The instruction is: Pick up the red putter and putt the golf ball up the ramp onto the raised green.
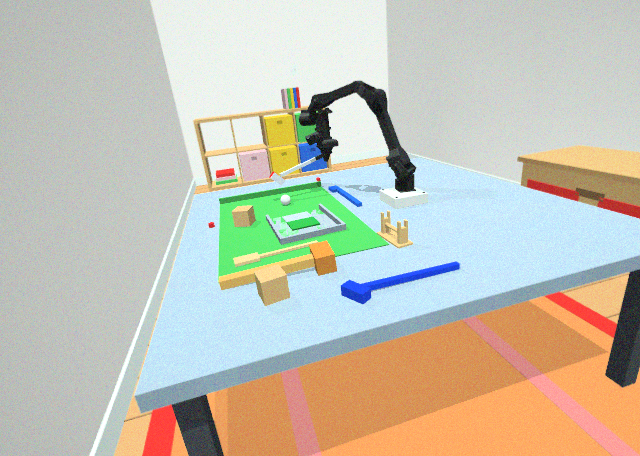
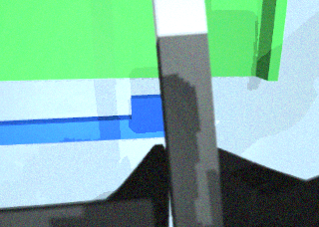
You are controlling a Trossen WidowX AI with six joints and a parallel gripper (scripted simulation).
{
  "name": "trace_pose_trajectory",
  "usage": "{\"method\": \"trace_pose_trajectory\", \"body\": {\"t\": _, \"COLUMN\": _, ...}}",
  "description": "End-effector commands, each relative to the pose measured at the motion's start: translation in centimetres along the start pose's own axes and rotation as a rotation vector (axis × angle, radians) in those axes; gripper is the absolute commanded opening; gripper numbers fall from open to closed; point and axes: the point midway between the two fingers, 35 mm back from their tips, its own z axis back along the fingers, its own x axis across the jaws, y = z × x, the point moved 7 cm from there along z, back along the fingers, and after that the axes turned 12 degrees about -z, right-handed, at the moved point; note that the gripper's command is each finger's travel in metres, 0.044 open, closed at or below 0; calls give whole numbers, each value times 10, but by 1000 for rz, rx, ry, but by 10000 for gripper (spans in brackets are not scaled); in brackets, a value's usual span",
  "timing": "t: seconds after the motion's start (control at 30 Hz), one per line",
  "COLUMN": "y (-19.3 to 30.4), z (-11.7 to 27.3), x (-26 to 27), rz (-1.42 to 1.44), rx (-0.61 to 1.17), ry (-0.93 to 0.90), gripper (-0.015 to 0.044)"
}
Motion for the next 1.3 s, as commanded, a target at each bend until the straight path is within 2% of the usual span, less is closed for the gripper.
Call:
{"method": "trace_pose_trajectory", "body": {"t": 0.0, "y": 0, "z": -4, "x": -3, "rz": -9, "rx": -4, "ry": 4, "gripper": 0}}
{"method": "trace_pose_trajectory", "body": {"t": 0.33, "y": 0, "z": -37, "x": -2, "rz": -9, "rx": -4, "ry": 4, "gripper": 0}}
{"method": "trace_pose_trajectory", "body": {"t": 1.27, "y": -1, "z": -65, "x": -2, "rz": -6, "rx": -5, "ry": 5, "gripper": 0}}
